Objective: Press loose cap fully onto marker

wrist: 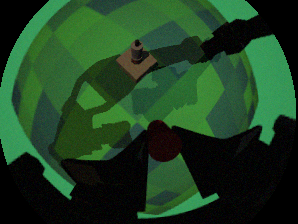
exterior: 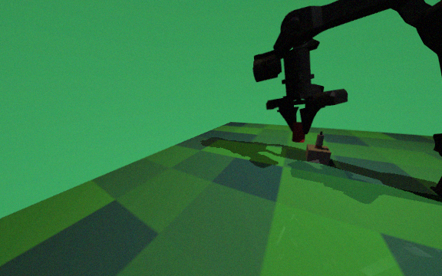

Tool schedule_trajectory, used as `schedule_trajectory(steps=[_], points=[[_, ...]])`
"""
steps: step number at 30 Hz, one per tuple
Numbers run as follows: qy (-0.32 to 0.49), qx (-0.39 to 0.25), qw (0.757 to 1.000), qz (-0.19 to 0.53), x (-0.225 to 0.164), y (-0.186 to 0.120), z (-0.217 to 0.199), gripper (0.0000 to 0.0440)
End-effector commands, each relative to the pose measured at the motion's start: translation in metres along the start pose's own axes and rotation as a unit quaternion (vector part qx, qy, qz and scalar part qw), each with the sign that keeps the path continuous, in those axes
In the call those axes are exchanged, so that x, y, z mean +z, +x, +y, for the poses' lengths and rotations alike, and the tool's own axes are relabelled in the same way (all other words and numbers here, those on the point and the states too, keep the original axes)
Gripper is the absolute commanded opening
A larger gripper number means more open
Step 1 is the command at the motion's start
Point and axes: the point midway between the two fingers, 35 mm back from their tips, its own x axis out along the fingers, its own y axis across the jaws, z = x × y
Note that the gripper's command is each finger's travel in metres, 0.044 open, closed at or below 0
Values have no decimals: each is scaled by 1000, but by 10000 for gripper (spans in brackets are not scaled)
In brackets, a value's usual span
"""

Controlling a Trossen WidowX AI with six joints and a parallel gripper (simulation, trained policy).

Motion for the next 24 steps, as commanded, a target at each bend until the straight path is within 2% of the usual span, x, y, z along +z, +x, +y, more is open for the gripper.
schedule_trajectory(steps=[1,24], points=[[8,-5,1000,2,11,-4,1,78],[114,0,993,23,108,-18,21,28]])
